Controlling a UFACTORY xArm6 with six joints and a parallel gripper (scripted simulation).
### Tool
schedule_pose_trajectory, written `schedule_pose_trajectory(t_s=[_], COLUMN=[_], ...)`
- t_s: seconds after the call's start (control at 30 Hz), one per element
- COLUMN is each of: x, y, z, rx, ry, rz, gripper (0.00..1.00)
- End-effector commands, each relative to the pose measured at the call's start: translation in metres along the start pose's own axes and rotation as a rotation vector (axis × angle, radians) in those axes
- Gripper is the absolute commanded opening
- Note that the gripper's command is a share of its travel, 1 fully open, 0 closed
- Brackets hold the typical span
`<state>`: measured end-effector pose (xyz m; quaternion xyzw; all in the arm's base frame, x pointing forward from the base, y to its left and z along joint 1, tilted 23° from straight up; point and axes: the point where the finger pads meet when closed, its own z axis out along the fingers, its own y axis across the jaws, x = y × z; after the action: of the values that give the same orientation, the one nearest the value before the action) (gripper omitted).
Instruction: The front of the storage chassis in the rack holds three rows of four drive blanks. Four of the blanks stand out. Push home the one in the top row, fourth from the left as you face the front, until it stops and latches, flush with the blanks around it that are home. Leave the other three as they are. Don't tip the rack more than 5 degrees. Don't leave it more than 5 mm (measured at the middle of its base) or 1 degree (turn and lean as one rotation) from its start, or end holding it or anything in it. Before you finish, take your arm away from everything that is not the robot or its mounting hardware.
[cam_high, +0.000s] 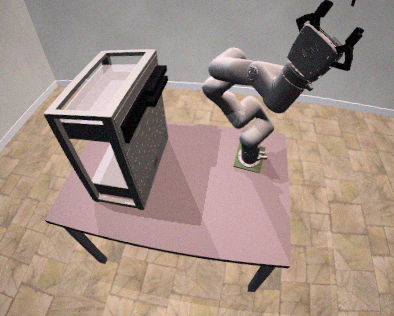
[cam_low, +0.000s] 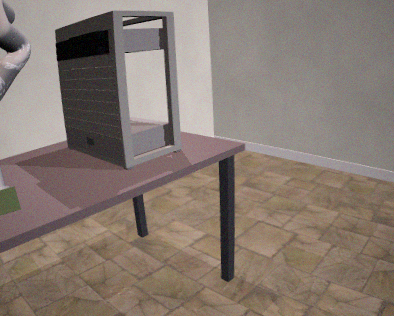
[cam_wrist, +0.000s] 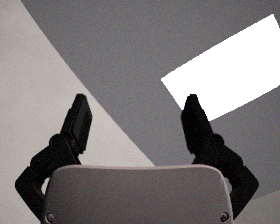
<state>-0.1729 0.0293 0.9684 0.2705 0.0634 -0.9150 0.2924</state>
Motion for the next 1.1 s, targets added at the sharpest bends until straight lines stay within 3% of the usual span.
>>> schedule_pose_trajectory(t_s=[0.0,0.5,0.9,1.07], x=[0.022,0.073,0.121,0.126], y=[0.01,0.038,0.076,0.081], z=[-0.001,-0.012,-0.03,-0.033], rx=[-0.05,-0.165,-0.281,-0.295], ry=[0.043,0.16,0.293,0.311], rz=[0.1,0.355,0.612,0.644], gripper=[1.0,1.0,1.0,1.0])
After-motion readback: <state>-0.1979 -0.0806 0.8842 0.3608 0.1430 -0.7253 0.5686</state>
